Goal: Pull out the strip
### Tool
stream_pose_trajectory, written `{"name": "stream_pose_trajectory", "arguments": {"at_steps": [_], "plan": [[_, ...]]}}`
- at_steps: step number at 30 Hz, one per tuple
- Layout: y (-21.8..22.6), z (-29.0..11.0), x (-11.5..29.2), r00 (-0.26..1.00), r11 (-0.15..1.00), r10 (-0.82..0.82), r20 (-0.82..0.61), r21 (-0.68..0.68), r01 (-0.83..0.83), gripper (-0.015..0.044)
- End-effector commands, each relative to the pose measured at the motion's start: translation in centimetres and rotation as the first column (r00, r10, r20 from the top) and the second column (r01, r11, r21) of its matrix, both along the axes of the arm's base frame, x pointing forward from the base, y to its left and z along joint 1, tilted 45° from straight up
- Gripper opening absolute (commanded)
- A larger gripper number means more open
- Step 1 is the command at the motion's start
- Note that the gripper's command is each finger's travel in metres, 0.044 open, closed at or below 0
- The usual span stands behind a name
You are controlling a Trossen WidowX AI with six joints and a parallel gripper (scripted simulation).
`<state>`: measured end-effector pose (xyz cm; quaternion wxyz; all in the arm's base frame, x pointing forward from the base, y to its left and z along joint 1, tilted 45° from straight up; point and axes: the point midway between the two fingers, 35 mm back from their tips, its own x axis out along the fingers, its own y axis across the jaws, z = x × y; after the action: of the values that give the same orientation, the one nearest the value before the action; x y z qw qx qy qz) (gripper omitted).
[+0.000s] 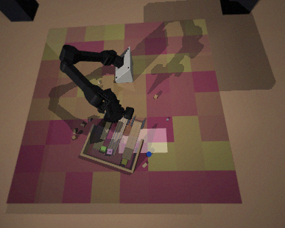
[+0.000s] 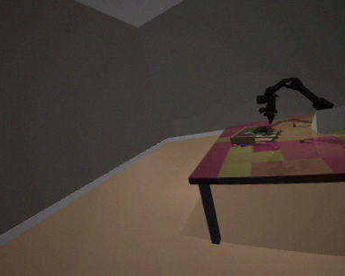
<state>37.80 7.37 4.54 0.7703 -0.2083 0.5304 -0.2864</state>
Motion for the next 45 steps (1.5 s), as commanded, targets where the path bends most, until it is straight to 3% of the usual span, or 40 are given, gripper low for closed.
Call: {"name": "stream_pose_trajectory", "arguments": {"at_steps": [1, 45], "plan": [[-1.5, -1.5, 0.4, 0.982, 0.985, -0.175, -0.075, -0.009, 0.175, 0.0], [-5.5, -5.9, 1.4, 0.982, 0.985, -0.175, -0.074, -0.01, 0.174, 0.0]]}}
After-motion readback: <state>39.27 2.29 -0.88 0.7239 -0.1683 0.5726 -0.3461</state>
